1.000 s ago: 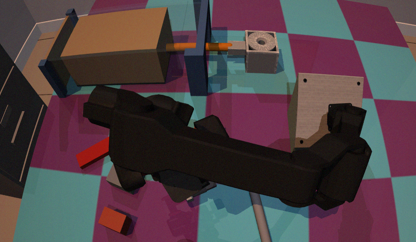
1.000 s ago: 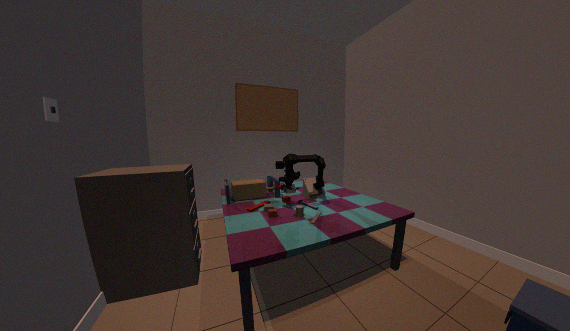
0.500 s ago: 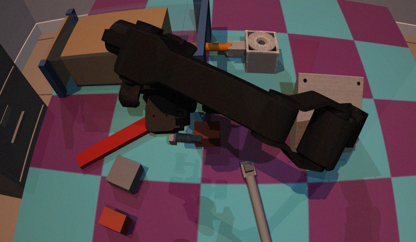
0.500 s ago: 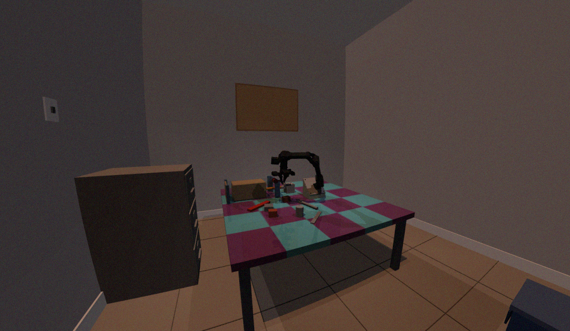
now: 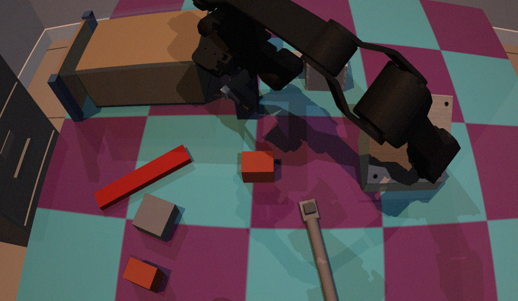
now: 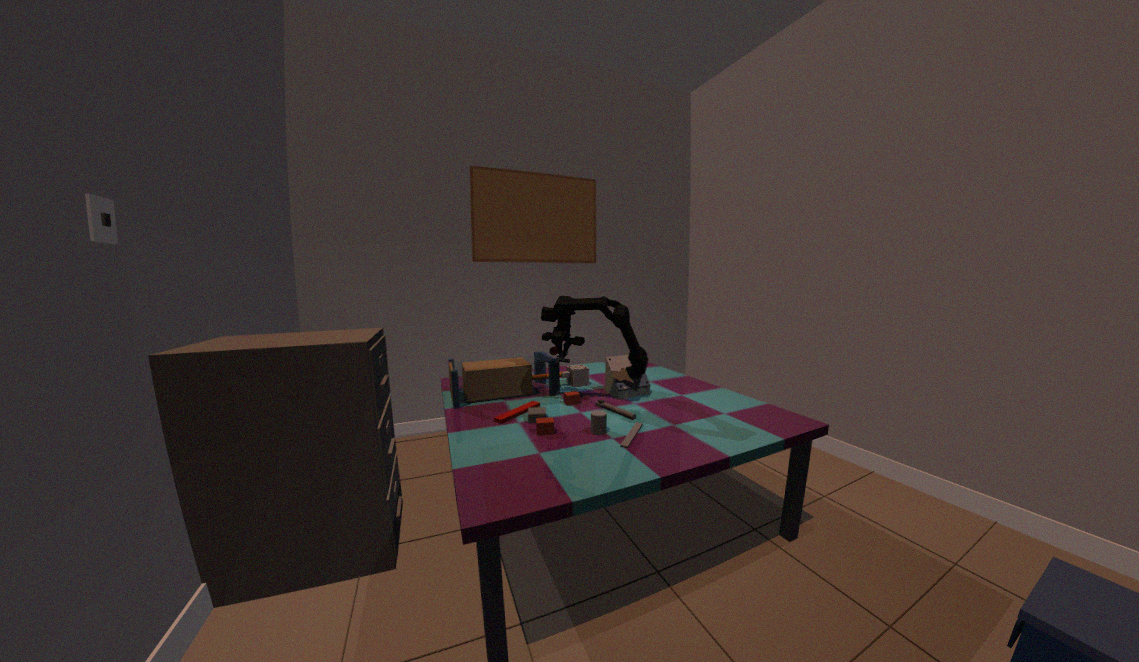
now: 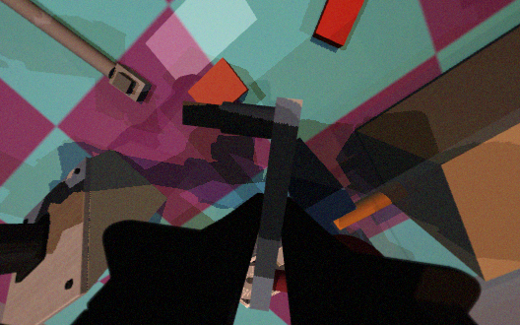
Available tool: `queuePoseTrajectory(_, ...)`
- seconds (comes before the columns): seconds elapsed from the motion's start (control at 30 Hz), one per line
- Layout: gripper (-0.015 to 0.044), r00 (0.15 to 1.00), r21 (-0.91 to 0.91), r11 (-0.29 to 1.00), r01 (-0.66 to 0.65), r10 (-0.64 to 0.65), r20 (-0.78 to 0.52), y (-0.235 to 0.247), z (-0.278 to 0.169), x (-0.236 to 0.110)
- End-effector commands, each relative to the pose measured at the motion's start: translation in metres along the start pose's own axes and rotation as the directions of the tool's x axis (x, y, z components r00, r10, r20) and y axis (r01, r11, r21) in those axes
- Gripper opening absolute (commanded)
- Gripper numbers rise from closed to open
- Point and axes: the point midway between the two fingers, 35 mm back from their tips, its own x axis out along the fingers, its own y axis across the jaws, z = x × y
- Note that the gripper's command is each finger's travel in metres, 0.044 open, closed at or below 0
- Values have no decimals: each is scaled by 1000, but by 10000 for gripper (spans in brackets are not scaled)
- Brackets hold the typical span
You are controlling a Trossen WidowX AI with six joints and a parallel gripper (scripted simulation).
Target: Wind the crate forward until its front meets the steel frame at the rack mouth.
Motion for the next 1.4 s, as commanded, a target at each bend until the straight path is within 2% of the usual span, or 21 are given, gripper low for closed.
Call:
queuePoseTrajectory(0.0, 0, 1000, 180, 984, 0, 1, -5, -8, -35, 0)
queuePoseTrajectory(0.33, 0, 1000, 604, 796, -21, 29, -4, -15, -121, 8)
queuePoseTrajectory(0.6, 0, 998, 849, 526, -46, 61, 16, -6, -187, 21)
queuePoseTrajectory(0.8, 0, 996, 948, 310, -65, 85, 40, 5, -227, 33)
queuePoseTrajectory(1.07, 0, 996, 950, 306, -58, 84, 34, 6, -228, 33)
queuePoseTrajectory(1.37, 0, 992, 938, 330, 107, 34, -125, 6, -227, 35)
